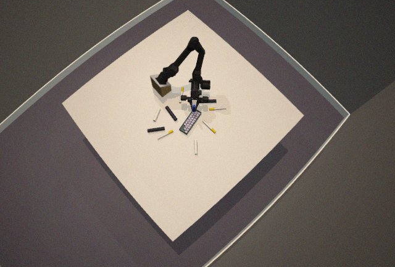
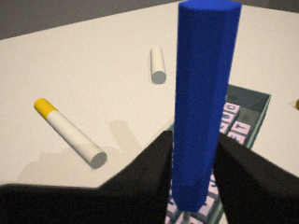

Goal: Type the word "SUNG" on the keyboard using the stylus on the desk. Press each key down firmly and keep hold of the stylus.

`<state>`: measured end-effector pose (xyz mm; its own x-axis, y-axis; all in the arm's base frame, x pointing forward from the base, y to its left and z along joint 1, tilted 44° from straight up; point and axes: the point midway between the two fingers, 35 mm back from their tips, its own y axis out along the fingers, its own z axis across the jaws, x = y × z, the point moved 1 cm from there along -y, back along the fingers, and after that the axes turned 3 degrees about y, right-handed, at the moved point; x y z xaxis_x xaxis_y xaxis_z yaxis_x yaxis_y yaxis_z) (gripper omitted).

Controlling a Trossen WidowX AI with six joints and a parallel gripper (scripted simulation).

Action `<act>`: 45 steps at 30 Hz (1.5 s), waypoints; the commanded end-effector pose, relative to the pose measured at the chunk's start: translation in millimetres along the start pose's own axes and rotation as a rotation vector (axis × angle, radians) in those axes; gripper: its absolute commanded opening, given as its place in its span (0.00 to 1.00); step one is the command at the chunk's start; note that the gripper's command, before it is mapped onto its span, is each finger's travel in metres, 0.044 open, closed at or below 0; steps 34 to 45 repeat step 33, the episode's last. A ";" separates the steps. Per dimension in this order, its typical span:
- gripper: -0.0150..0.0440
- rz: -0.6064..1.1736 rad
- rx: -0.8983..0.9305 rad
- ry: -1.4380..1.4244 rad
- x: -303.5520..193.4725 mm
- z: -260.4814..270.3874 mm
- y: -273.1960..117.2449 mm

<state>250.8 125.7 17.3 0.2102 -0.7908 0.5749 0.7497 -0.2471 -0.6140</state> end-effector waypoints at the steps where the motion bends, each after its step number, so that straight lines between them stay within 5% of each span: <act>1: 0.39 -0.005 -0.003 0.001 -2.1 -1.1 1.1; 45: 0.39 -0.012 -0.002 0.006 32.6 2.0 -5.5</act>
